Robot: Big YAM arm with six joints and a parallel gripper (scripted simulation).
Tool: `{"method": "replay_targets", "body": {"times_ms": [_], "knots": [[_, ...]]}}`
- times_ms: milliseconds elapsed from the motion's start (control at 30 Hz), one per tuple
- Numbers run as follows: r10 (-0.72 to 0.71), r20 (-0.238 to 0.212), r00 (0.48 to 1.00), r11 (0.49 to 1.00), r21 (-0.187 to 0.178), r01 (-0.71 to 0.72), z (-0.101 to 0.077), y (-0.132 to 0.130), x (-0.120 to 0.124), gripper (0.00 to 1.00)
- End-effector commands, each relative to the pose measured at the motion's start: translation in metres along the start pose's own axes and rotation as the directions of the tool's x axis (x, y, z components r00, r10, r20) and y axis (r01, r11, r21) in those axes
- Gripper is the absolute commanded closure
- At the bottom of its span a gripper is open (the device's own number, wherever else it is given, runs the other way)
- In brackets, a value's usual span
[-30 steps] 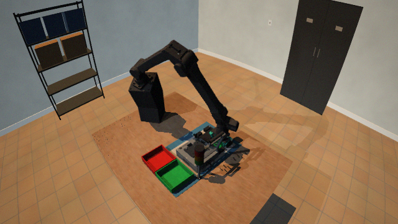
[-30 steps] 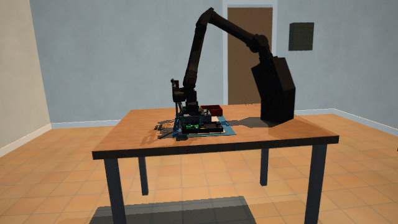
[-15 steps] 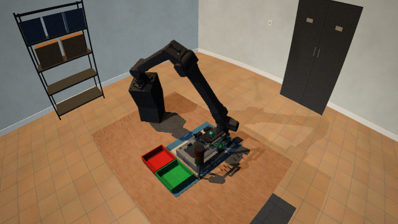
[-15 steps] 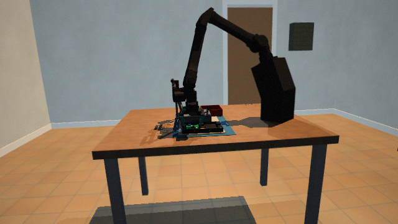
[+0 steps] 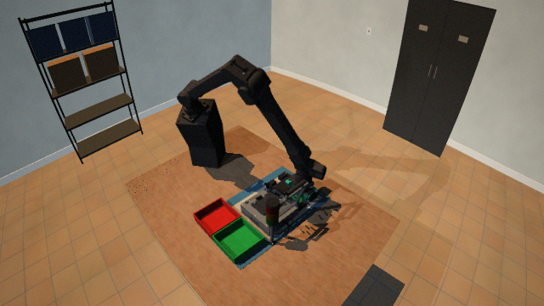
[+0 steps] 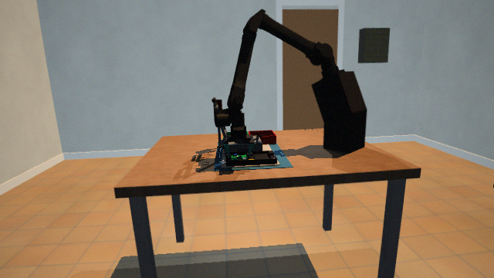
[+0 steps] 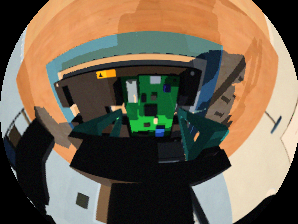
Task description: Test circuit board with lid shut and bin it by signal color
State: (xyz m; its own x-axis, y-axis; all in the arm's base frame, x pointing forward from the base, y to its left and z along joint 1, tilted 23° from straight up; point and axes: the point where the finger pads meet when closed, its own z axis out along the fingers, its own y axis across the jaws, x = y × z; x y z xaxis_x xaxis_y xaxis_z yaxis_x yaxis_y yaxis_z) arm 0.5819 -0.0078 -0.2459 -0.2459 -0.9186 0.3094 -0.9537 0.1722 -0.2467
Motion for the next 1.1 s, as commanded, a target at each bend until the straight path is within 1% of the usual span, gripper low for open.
{"method": "replay_targets", "body": {"times_ms": [0,867,900,1067], "knots": [[0.01,0.004,1.0,1.0,0.007,-0.01,0.0032,-0.0055,0.0068,0.08],[0.01,0.004,1.0,1.0,0.005,-0.01,0.0032,-0.0048,0.007,0.08],[0.01,0.004,1.0,1.0,0.005,-0.01,0.0032,-0.0048,0.007,0.15],[0.01,0.004,1.0,1.0,0.005,-0.01,0.0032,-0.0048,0.007,0.15]]}}
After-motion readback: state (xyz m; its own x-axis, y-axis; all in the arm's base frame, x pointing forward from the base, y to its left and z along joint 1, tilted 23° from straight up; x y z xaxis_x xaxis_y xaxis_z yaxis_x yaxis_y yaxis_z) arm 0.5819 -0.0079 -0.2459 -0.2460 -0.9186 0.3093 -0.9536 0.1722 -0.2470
